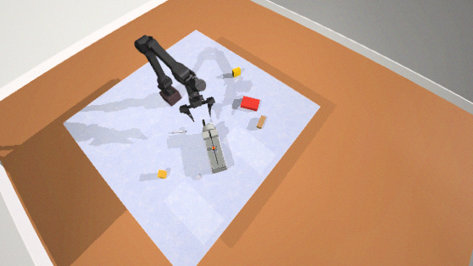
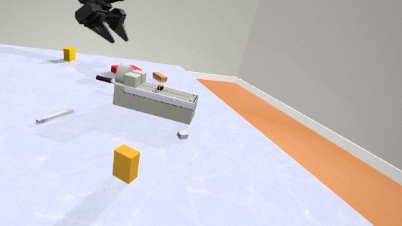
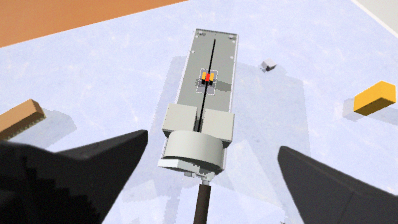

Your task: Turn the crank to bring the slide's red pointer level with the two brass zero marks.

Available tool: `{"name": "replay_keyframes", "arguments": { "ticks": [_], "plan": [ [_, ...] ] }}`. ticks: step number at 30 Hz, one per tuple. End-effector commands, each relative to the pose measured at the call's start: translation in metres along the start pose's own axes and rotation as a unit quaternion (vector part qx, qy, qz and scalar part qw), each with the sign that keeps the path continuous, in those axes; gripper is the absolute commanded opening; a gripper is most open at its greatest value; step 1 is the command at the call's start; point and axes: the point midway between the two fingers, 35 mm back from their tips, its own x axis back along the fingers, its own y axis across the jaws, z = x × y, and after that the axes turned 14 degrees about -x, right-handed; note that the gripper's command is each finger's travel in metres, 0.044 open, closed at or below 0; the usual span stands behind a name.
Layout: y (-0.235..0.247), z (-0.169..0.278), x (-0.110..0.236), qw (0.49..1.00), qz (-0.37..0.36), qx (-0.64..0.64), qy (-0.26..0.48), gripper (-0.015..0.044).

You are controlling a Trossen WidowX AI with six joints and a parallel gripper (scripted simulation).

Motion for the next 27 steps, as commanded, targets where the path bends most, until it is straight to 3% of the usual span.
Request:
{"name": "replay_keyframes", "arguments": {
  "ticks": [1, 14, 27],
  "plan": [
    [0.003, -0.015, -0.013, 1.0, -0.01, 0.021, 0.018, 0.044],
    [-0.002, -0.077, -0.064, 0.993, -0.063, 0.086, 0.055, 0.044],
    [-0.012, -0.041, -0.106, 0.993, -0.064, 0.087, 0.055, 0.044]
  ]
}}
